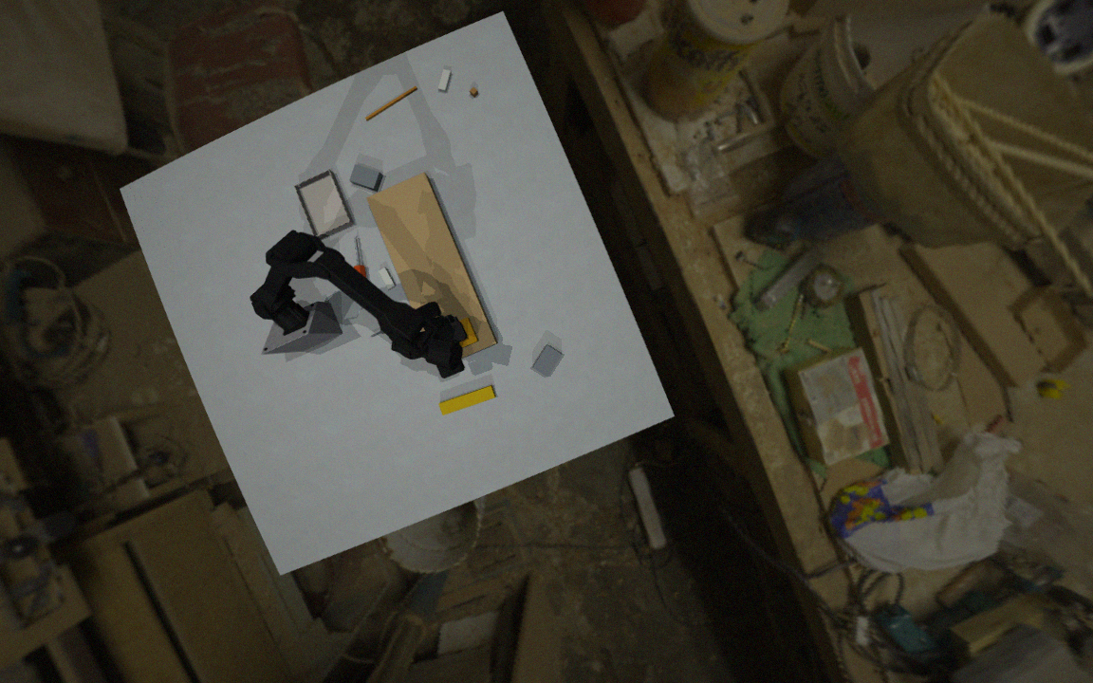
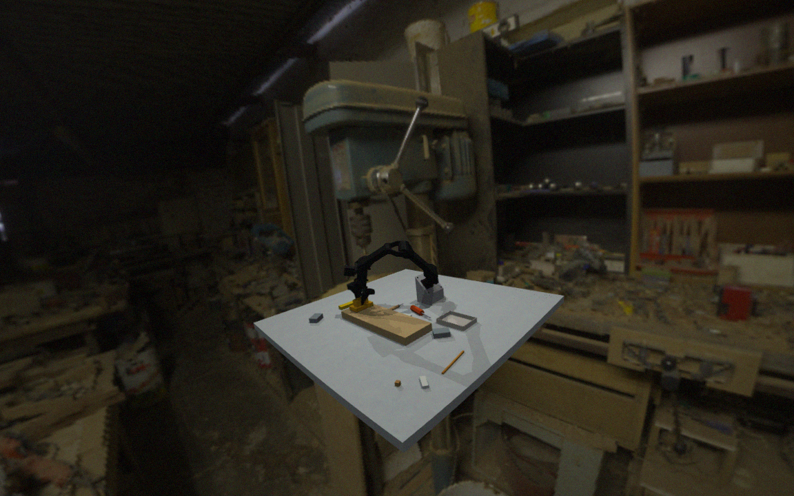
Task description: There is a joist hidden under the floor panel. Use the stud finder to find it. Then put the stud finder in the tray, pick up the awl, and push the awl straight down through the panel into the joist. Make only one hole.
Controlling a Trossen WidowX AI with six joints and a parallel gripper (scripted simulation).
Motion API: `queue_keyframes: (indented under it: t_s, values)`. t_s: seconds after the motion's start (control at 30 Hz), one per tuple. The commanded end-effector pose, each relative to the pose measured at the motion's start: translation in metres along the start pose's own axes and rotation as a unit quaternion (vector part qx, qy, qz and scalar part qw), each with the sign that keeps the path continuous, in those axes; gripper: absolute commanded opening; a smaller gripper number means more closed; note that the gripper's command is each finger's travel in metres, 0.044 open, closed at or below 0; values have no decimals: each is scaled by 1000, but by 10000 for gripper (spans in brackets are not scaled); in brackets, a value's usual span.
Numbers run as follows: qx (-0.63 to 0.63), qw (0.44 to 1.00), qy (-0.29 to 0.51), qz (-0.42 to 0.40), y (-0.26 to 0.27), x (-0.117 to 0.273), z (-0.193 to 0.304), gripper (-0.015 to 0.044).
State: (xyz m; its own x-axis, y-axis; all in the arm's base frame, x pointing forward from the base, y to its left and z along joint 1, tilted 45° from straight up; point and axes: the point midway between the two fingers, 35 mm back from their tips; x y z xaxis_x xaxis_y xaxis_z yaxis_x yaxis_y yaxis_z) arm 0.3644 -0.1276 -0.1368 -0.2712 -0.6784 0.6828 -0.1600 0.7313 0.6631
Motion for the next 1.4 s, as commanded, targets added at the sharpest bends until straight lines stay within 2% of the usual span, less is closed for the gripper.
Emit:
queue_keyframes:
  t_s: [0.0,1.37]
  values:
    - [-1,1000,-7,1,-1,-1,-1,0]
    - [-3,1000,-7,-2,113,-3,-17,0]
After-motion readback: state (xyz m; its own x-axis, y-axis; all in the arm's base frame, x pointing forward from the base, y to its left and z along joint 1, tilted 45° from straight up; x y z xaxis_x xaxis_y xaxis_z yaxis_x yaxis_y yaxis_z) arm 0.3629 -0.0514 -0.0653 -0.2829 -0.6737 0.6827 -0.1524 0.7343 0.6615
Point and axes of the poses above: the point midway between the two fingers, 35 mm back from their tips, its own x axis back along the fingers, its own y axis across the jaws, z = x × y, and after that the axes turned 8 degrees about x, right-handed
